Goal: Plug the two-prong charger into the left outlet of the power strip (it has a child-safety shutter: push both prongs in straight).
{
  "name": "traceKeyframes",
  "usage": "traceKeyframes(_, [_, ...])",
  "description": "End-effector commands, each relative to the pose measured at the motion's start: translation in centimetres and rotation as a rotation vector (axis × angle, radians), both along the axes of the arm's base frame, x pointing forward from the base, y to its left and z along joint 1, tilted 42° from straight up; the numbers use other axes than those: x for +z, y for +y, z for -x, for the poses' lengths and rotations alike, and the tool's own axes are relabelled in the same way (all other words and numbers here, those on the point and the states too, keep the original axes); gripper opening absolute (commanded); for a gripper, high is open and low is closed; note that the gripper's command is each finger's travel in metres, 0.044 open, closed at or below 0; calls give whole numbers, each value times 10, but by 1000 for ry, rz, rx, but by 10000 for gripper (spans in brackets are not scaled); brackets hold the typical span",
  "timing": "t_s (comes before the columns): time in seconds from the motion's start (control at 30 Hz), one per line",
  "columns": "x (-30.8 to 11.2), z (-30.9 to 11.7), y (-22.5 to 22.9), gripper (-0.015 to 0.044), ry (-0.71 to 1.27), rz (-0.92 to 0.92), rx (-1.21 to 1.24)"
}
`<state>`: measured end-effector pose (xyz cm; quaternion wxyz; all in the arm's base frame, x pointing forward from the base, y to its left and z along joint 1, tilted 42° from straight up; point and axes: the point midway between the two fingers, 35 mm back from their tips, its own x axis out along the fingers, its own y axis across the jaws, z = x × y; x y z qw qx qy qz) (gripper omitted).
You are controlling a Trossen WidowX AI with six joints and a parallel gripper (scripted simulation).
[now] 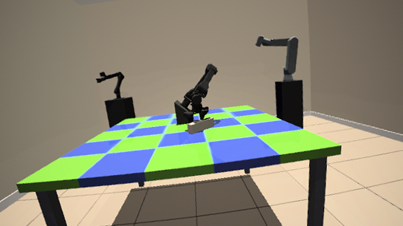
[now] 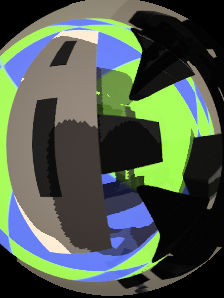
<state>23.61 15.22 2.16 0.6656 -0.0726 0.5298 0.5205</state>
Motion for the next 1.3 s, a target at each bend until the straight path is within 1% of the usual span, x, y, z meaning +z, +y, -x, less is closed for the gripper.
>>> traceKeyframes(0.0, [-2,4,-4,440,-5,-6,3])
traceKeyframes(0.87, [-21,28,-25,440,-5,-7,3])
traceKeyframes(0.9, [-19,25,-24,440,-2,-10,-5])
traceKeyframes(1.0, [-3,19,-33,440,-50,-140,-79])
traceKeyframes(1.17, [36,12,-58,440,-214,-409,-235])
traceKeyframes(1.27, [47,11,-66,440,-273,-476,-274])
